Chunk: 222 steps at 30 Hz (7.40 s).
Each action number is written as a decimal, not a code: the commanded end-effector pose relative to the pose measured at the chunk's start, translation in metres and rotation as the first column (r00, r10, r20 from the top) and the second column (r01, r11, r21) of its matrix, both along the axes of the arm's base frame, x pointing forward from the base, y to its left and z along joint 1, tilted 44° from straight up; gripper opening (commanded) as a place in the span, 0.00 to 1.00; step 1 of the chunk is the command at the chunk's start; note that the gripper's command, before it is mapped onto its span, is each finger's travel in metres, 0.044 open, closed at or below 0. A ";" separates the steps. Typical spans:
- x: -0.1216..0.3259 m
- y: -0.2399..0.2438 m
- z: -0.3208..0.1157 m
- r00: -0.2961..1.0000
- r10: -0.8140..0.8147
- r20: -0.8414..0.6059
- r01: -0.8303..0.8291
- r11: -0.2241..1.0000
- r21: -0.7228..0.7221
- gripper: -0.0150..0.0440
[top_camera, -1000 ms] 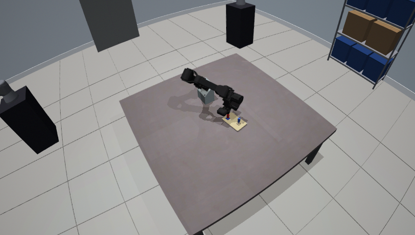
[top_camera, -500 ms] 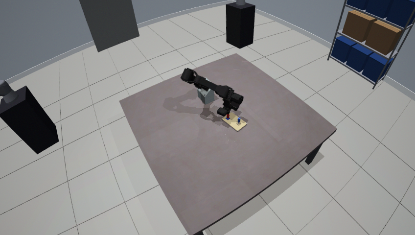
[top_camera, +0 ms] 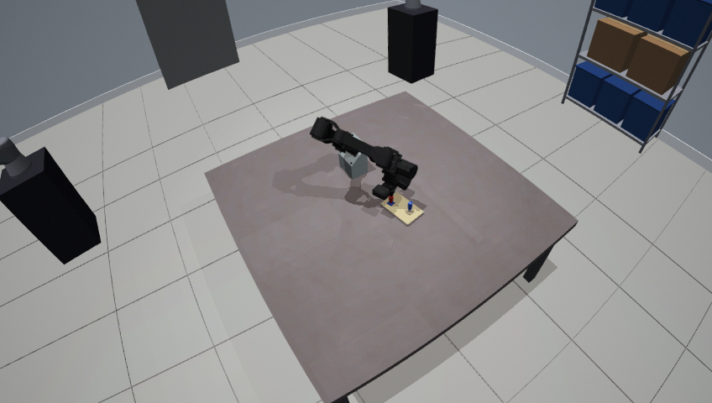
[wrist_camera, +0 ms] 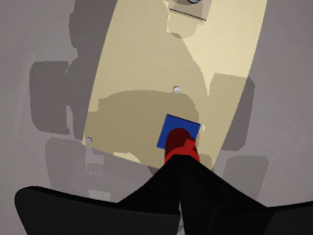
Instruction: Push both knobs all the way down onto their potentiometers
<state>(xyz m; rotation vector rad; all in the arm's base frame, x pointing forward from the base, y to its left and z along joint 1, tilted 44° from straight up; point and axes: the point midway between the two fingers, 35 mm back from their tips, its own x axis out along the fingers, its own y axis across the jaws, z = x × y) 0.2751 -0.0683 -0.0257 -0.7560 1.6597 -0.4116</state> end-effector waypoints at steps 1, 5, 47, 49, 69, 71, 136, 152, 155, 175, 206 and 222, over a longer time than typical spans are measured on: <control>0.000 -0.010 -0.008 1.000 -0.025 0.003 0.025 1.000 -0.008 0.25; 0.000 -0.010 -0.008 1.000 -0.025 0.003 0.025 1.000 -0.008 0.25; 0.002 0.009 0.013 1.000 -0.021 -0.006 0.021 1.000 -0.013 0.52; 0.002 0.009 0.013 1.000 -0.021 -0.006 0.021 1.000 -0.013 0.61; 0.093 0.049 0.027 1.000 -0.020 0.007 0.020 1.000 -0.002 0.25; 0.098 0.052 0.028 1.000 -0.025 0.009 0.025 1.000 -0.004 0.25; 0.093 0.021 -0.005 1.000 -0.025 0.009 0.025 1.000 -0.006 0.25; 0.093 0.018 -0.008 1.000 -0.025 0.009 0.025 1.000 -0.006 0.25; 0.093 0.018 -0.008 1.000 -0.025 0.009 0.025 1.000 -0.006 0.25; 0.092 0.013 -0.013 1.000 -0.025 0.009 0.025 1.000 -0.007 0.25; 0.092 0.009 -0.018 1.000 -0.025 0.009 0.025 1.000 -0.007 0.25; 0.092 0.008 -0.018 1.000 -0.025 0.009 0.025 1.000 -0.007 0.25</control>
